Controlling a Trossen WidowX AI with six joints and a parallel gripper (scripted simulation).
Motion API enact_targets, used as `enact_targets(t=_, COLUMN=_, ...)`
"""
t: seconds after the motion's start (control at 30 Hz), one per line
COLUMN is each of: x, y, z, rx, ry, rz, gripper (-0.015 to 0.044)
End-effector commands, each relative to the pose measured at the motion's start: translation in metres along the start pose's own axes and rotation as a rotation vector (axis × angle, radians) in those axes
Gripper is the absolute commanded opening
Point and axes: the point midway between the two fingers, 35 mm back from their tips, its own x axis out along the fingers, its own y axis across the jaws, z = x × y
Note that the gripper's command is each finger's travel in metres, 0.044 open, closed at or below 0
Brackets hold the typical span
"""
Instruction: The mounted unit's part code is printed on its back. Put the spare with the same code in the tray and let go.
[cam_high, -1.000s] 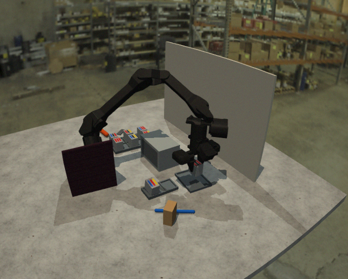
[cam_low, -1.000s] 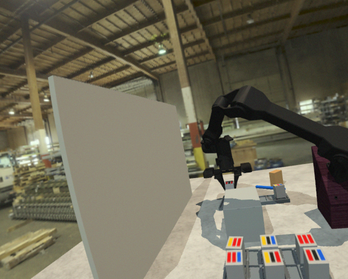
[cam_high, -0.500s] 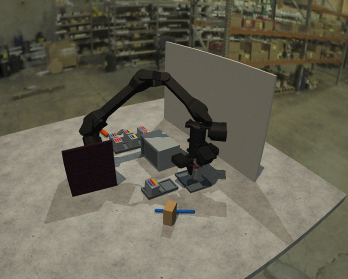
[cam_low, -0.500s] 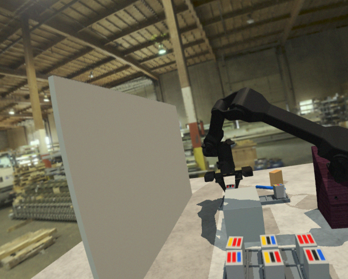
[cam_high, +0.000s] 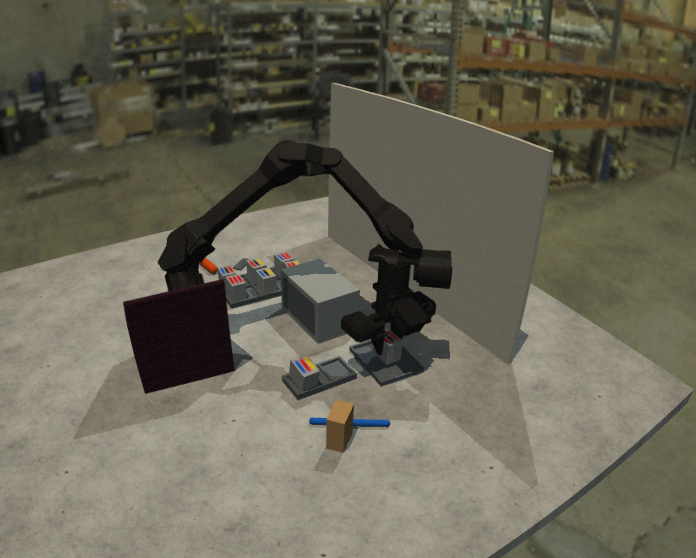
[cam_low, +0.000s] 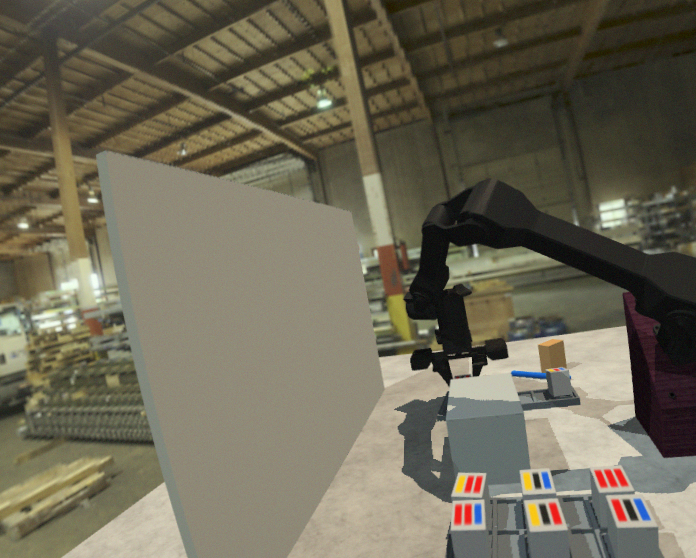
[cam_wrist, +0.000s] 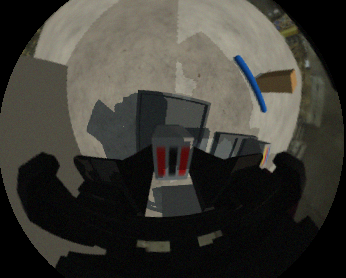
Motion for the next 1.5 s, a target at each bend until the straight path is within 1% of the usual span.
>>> enact_targets(t=0.0, x=-0.001, y=0.0, z=0.001, rx=0.001, ry=-0.001, rz=0.003, gripper=0.0131)
enact_targets(t=0.4, x=-0.001, y=0.0, z=0.001, rx=0.001, ry=-0.001, rz=0.003, gripper=0.044)
enact_targets(t=0.47, x=-0.013, y=0.001, z=0.002, rx=0.002, ry=-0.002, rz=0.003, gripper=0.044)
enact_targets(t=0.6, x=-0.082, y=0.001, z=0.003, rx=0.008, ry=-0.004, rz=0.006, gripper=0.044)
enact_targets(t=0.67, x=-0.106, y=-0.002, z=0.002, rx=0.01, ry=-0.002, rz=0.007, gripper=0.044)
enact_targets(t=1.47, x=-0.107, y=0.0, z=0.005, rx=0.016, ry=-0.01, rz=0.028, gripper=0.044)
